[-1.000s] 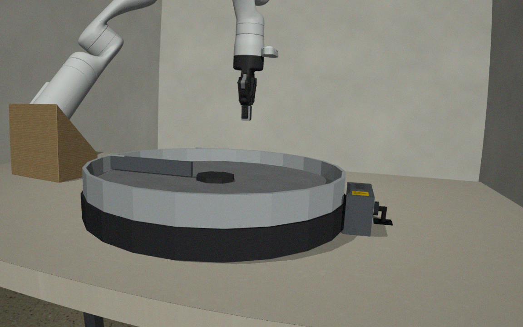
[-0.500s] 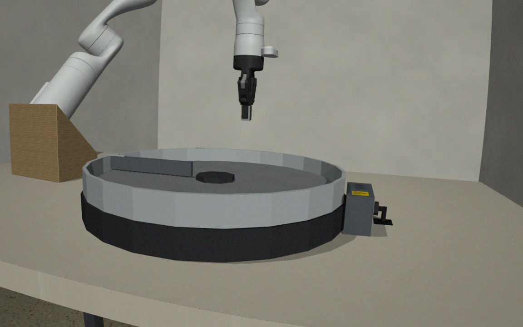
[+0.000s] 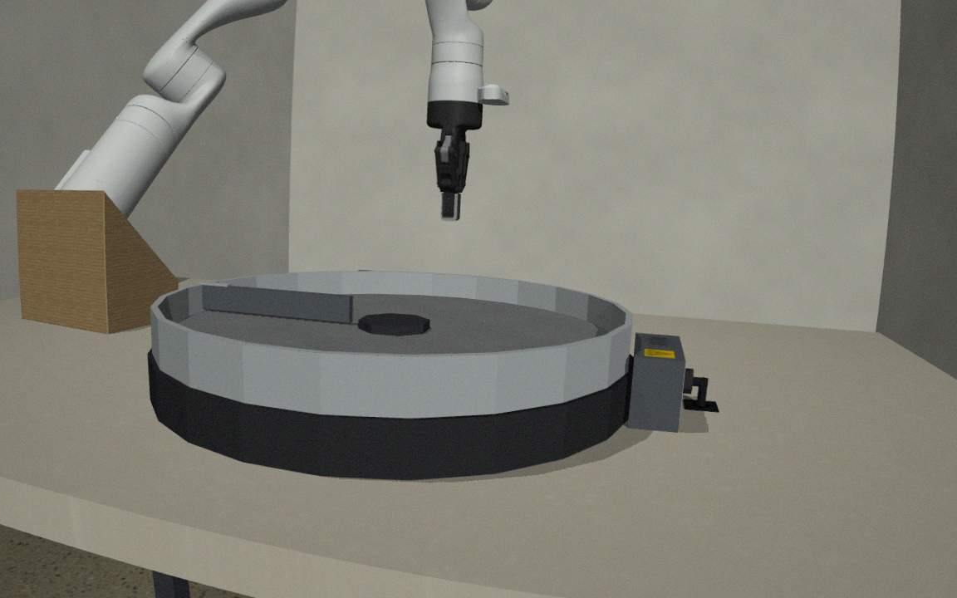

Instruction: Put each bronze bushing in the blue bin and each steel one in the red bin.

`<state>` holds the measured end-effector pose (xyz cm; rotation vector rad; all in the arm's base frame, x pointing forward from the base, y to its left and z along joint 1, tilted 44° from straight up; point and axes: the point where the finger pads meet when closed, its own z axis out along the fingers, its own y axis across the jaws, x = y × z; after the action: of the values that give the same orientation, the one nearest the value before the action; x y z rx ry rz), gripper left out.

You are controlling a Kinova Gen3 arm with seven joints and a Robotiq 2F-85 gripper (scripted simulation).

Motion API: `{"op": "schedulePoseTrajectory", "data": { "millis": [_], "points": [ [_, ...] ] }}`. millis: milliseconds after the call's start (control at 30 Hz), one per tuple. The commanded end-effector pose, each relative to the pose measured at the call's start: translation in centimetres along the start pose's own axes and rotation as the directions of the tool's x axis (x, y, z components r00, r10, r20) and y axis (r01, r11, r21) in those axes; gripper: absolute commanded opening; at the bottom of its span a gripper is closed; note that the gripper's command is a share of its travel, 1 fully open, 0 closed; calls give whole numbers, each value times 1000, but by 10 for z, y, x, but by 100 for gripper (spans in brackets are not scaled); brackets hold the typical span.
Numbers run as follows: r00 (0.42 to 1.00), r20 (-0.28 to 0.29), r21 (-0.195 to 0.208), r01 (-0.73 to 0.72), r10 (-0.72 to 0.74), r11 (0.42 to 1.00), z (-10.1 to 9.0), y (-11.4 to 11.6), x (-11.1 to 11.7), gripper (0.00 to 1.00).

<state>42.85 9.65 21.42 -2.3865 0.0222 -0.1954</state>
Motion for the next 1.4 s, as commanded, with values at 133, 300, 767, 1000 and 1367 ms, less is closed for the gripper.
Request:
{"op": "schedulePoseTrajectory", "data": {
  "millis": [133,300,767,1000,1367],
  "points": [
    [1000,-1,0,0,0,1000,-1,0,0,16],
    [1000,-1,0,0,0,1000,-1,0,0,16],
    [1000,-1,0,0,0,1000,-1,0,0,100],
    [1000,-1,0,0,0,1000,-1,0,0,100],
    [1000,-1,0,0,0,1000,-1,0,0,100]
  ]
}}
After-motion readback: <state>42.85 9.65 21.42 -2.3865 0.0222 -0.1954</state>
